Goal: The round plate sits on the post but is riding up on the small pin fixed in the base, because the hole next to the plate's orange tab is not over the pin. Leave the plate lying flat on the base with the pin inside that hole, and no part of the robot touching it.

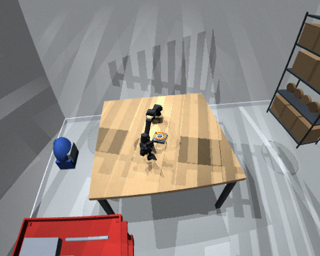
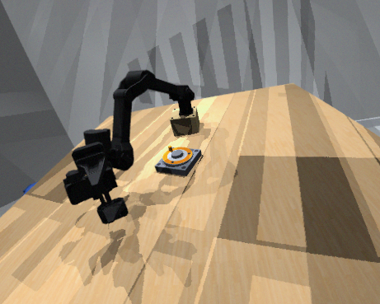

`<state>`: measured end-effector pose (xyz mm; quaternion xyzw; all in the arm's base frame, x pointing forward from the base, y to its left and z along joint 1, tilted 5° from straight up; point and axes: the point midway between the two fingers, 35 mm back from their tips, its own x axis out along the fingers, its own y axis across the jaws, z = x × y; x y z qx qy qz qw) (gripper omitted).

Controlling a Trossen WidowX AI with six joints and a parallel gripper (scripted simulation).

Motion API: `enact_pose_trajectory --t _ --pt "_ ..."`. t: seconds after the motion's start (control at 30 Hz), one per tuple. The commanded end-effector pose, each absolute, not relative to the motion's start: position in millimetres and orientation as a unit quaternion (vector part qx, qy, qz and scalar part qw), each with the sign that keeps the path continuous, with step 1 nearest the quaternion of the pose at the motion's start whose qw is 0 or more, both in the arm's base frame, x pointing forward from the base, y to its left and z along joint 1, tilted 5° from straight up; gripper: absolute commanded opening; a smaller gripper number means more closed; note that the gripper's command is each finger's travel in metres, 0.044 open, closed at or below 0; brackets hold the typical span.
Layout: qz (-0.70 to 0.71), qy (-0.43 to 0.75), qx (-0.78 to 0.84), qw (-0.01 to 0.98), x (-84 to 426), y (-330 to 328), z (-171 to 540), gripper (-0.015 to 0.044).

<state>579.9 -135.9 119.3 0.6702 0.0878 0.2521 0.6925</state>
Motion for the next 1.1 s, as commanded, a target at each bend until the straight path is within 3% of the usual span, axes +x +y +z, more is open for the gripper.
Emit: enact_pose_trajectory --t 0.0,0.3,0.47,0.8,1.07 --pt "0.248 0.087 0.669 0.695 581 -136 120 0.0374" --pt "0.065 0.143 0.586 0.795 569 -131 121 0.0138" --pt "-0.034 0.256 0.470 0.844 517 -115 101 0.0006" --pt "-0.078 0.397 0.331 0.853 438 -94 79 0.0000" --pt "-0.067 0.538 0.186 0.819 344 -74 65 0.0000"
